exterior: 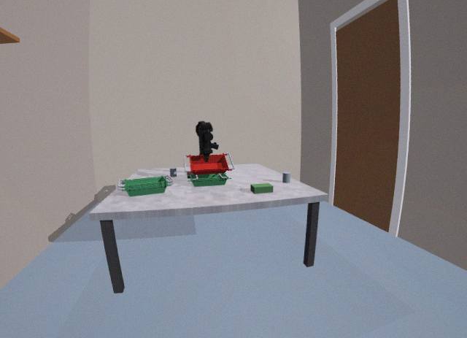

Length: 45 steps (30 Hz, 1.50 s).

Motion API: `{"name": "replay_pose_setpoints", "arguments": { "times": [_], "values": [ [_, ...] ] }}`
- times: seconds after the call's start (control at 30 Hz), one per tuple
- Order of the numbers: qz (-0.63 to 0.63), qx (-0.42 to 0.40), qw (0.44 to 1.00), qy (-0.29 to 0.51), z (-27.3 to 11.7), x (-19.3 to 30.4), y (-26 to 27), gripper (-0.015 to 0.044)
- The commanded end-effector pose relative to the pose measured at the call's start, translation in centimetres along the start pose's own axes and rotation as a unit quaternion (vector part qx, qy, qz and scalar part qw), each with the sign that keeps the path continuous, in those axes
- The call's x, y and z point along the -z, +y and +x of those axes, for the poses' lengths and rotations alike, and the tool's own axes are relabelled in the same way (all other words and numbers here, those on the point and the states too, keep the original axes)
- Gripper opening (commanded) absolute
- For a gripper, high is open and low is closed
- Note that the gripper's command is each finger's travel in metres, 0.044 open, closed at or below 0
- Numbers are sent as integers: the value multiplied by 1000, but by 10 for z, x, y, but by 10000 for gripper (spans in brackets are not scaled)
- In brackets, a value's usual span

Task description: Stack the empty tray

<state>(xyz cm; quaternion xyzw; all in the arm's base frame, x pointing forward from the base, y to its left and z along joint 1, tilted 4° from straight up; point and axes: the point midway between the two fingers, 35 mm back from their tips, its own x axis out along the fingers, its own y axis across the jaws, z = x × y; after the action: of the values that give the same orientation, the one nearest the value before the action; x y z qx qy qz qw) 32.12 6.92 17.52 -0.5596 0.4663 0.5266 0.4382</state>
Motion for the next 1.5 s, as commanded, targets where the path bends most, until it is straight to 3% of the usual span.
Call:
{"name": "replay_pose_setpoints", "arguments": {
  "times": [0.0,1.47],
  "values": [
    [-1,14,1000,1,0,1,-2,0],
    [-1,13,1000,1,38,0,16,0]
  ]
}}
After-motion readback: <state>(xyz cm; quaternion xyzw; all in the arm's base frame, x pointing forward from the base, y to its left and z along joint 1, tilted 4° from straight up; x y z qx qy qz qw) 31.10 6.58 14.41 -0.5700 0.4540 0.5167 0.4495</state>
